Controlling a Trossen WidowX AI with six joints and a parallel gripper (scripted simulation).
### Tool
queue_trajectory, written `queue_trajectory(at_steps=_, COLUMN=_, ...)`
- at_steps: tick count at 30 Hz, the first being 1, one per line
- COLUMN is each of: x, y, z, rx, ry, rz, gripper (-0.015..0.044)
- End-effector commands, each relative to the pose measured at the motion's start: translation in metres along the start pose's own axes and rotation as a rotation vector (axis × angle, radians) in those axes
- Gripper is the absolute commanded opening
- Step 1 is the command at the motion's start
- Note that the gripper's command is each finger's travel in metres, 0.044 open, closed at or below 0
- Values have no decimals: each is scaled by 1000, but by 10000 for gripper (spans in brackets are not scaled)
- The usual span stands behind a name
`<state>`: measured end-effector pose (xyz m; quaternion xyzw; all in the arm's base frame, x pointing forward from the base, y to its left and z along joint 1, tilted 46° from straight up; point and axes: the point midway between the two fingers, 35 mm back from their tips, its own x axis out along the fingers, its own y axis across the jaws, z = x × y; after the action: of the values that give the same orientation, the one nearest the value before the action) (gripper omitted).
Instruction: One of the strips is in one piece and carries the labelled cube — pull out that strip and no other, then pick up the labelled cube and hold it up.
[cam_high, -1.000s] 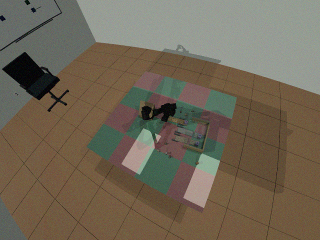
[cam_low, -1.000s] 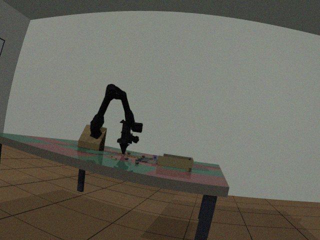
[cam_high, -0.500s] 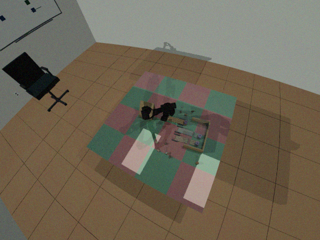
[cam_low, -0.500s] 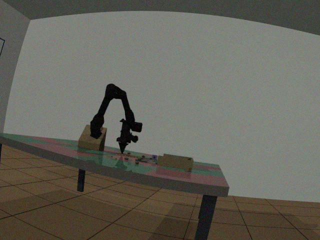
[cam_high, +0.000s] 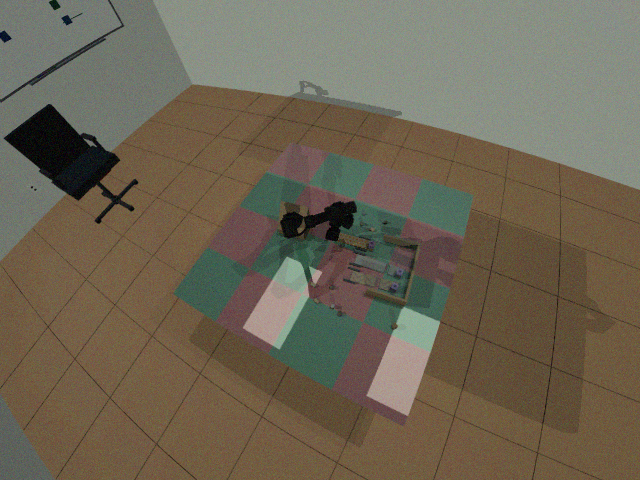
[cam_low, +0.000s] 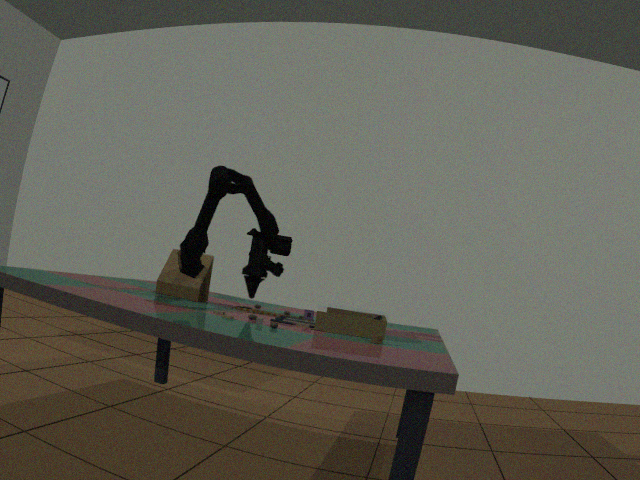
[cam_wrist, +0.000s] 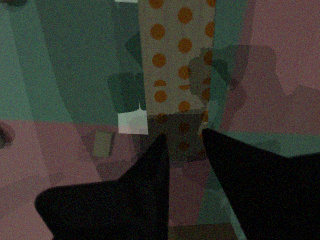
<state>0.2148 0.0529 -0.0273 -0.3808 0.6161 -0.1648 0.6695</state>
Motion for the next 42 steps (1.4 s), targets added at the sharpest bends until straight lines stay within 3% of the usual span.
queue_trajectory(at_steps=1, x=-2, y=-2, z=16, rx=-22, ry=-7, rz=-1, gripper=236)
queue_trajectory(at_steps=9, x=-4, y=-5, z=39, rx=-21, ry=-8, rz=-1, gripper=440)
queue_trajectory(at_steps=42, x=-15, y=-17, z=129, rx=-17, ry=-11, rz=-2, gripper=440)
